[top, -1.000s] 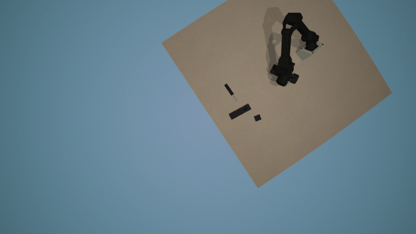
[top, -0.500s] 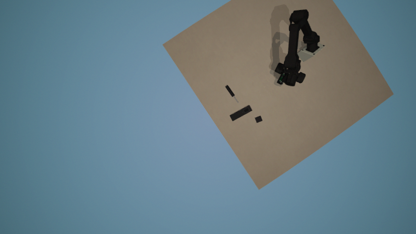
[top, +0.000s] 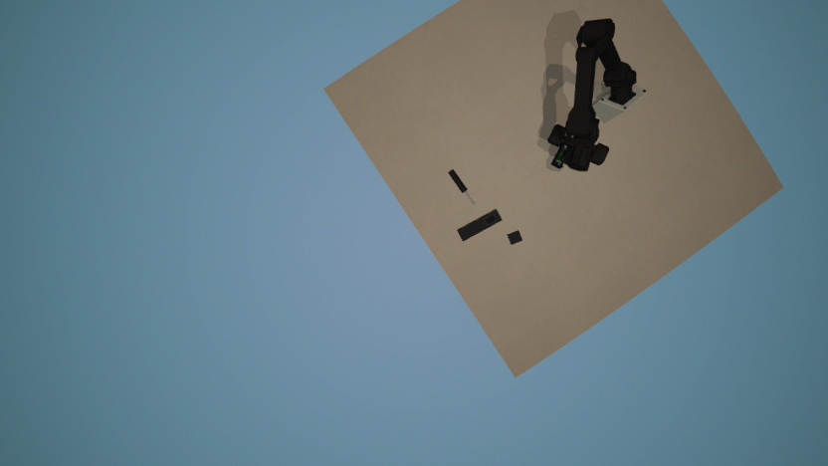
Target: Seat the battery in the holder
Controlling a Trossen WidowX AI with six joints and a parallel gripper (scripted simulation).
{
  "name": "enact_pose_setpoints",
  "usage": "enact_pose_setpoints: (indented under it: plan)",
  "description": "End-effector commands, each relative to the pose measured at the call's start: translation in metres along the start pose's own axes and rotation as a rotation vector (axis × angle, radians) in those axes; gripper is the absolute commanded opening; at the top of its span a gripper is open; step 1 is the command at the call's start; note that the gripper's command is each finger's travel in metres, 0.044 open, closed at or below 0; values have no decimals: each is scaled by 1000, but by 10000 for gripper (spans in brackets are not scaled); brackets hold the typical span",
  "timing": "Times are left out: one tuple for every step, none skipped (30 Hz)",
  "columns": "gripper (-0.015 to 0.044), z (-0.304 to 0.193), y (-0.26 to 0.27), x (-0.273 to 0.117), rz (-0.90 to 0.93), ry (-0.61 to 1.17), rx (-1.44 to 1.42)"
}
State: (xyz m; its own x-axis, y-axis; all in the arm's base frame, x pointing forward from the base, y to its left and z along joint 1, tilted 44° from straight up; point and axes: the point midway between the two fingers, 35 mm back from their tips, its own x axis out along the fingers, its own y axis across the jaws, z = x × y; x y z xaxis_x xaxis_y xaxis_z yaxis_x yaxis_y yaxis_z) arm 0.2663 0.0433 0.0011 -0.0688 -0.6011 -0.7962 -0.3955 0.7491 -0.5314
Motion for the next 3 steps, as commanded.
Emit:
enact_pose_setpoints:
  plan:
    - [440,0,0,-2,4,-6,6]
    - [440,0,0,-2,4,-6,6]
    - [440,0,0,-2,4,-6,6]
